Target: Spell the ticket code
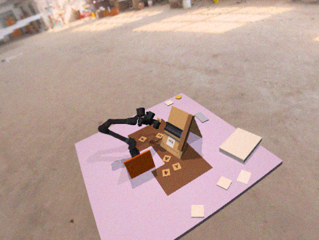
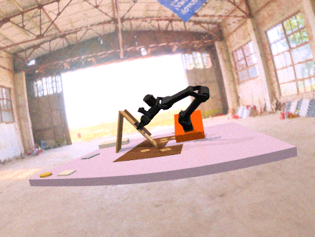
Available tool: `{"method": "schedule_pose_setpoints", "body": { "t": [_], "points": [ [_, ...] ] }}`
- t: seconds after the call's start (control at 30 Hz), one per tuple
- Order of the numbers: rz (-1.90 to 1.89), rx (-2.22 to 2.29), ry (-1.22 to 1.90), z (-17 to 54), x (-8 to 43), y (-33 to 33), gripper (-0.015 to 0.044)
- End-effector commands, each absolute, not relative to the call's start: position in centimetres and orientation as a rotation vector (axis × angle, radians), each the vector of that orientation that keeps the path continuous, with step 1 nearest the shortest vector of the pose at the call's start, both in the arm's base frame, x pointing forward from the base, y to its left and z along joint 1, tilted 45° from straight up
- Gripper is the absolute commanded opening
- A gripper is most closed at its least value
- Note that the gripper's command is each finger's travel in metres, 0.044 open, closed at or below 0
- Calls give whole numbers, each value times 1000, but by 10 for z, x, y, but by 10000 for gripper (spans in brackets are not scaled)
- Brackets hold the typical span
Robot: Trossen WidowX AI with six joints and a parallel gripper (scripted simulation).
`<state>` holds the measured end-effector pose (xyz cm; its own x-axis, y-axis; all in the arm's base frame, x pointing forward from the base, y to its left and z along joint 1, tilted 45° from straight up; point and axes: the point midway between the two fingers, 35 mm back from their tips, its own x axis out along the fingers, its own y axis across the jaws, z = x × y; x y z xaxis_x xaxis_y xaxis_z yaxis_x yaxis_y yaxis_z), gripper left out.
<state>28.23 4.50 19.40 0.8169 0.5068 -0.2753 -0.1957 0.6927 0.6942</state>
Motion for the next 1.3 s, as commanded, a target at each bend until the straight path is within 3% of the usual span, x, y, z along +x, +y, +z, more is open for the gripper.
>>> {"method": "schedule_pose_setpoints", "body": {
  "t": [0.0, 1.27],
  "points": [
    [404, 694, 439, 197, 282, 42, 0],
    [403, 693, 440, 185, 286, 32, 0]
  ]
}}
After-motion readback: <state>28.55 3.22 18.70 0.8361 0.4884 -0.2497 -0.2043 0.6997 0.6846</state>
